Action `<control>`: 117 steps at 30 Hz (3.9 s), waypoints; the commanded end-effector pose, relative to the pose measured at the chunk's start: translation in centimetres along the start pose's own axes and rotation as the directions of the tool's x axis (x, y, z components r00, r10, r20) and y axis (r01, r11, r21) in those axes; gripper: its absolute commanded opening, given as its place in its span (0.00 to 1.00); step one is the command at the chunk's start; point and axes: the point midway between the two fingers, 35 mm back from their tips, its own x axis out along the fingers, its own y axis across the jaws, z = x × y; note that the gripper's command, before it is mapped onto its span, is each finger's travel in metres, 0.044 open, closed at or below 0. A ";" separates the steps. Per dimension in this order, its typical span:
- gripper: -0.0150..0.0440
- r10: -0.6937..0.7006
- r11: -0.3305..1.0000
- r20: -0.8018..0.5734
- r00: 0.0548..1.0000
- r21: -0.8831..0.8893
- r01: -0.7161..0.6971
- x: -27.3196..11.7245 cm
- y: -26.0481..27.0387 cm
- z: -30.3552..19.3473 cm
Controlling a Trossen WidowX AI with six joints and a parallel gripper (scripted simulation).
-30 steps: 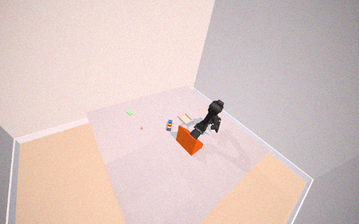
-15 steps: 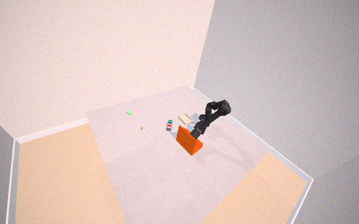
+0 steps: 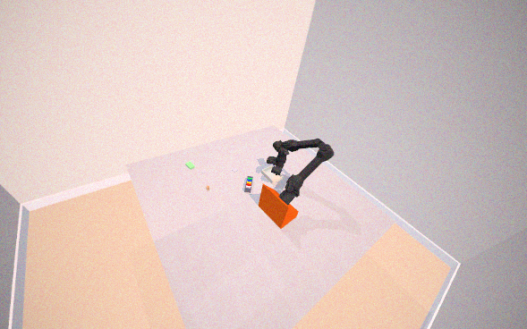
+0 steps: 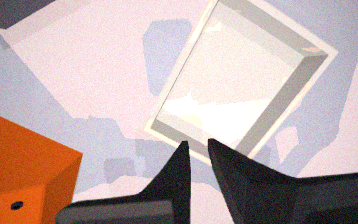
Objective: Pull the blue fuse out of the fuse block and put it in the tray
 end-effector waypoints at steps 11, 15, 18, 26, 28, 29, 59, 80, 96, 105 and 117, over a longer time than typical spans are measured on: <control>0.37 -0.058 0.974 -0.017 0.998 -0.219 0.053 -0.5 10.8 13.7; 0.37 -0.091 0.967 -0.021 0.996 -0.241 0.083 -0.6 12.7 15.1; 0.37 -0.091 0.967 -0.021 0.996 -0.241 0.083 -0.5 12.7 15.1; 0.37 -0.091 0.967 -0.021 0.996 -0.241 0.083 0.2 12.6 15.2; 0.37 -0.091 0.967 -0.021 0.996 -0.241 0.083 0.4 12.6 15.2; 0.37 -0.091 0.967 -0.021 0.996 -0.241 0.083 0.5 12.6 15.2; 0.37 -0.092 0.967 -0.022 0.996 -0.241 0.084 2.5 12.4 15.1; 0.37 -0.093 0.967 -0.022 0.995 -0.241 0.085 3.6 12.3 15.1; 0.25 -0.090 0.968 -0.020 0.996 -0.237 0.083 3.5 12.3 15.2; 0.25 -0.090 0.968 -0.020 0.996 -0.237 0.083 3.1 12.4 15.2; 0.25 -0.090 0.968 -0.019 0.996 -0.238 0.082 2.5 12.4 15.3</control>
